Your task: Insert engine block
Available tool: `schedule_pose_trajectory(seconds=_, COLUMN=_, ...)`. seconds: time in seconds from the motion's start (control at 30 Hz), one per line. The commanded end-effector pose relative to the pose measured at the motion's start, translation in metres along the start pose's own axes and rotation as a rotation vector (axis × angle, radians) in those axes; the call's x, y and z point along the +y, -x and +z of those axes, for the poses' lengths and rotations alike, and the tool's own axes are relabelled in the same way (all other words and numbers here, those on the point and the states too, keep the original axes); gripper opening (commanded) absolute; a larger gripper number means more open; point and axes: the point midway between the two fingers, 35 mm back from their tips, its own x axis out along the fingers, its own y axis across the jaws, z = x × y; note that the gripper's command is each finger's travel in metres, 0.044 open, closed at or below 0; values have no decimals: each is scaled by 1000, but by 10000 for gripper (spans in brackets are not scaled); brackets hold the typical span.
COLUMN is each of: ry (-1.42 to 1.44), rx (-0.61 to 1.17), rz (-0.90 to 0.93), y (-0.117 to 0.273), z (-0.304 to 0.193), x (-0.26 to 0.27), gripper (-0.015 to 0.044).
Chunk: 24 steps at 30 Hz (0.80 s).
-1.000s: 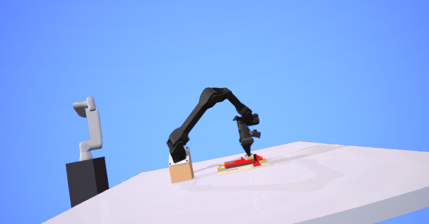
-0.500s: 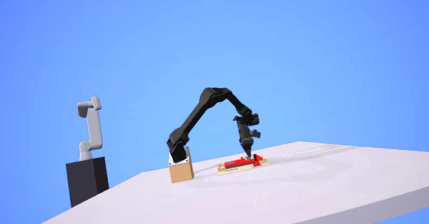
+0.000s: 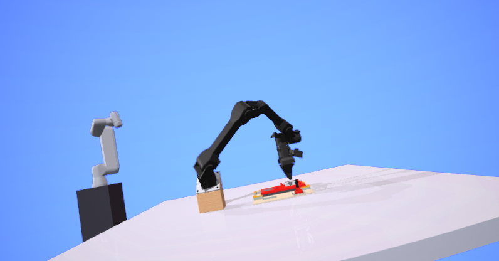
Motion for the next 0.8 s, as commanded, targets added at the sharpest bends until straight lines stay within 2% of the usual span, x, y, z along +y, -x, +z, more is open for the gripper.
schedule_pose_trajectory(seconds=0.0, ry=-1, rx=0, rz=3, y=1, z=0, x=1, gripper=309)
schedule_pose_trajectory(seconds=0.4, ry=-1, rx=0, rz=3, y=1, z=0, x=1, gripper=0)
schedule_pose_trajectory(seconds=0.77, ry=-1, rx=0, rz=3, y=1, z=0, x=1, gripper=0)
